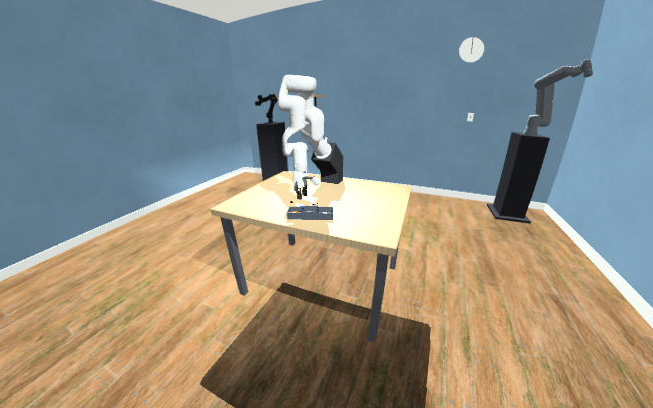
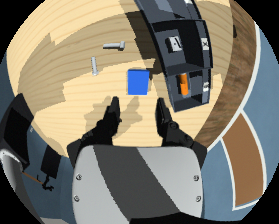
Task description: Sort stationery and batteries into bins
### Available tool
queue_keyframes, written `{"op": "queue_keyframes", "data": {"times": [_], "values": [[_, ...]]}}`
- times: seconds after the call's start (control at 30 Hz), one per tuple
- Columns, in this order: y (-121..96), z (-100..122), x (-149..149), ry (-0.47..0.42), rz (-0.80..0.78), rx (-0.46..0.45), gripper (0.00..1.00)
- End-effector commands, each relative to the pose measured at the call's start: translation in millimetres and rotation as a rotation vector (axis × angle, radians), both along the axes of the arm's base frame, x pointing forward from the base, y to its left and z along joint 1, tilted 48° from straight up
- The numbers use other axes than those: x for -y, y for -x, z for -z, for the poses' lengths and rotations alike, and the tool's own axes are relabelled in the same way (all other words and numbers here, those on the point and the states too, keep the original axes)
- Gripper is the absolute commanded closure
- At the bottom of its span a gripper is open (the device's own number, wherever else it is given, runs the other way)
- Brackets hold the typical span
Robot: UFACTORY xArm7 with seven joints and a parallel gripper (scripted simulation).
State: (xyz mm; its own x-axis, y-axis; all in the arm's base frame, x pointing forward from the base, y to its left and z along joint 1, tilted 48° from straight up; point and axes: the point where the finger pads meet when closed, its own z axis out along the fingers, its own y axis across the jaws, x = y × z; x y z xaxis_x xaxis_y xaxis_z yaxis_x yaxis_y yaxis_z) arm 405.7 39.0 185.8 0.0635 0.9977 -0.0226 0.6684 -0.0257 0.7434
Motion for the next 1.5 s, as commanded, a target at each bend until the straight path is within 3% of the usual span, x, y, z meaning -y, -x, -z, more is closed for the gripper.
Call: {"op": "queue_keyframes", "data": {"times": [0.0, 0.33, 0.8, 1.47], "values": [[-0.2, -0.6, -0.1, 0.000, -0.001, 0.001, 0.44], [-3.0, 2.0, 0.3, 0.000, -0.001, 0.001, 0.44], [-42.8, 38.5, 3.8, 0.000, -0.001, 0.000, 0.44], [-42.6, 38.8, 3.5, 0.000, -0.001, 0.000, 0.44]]}}
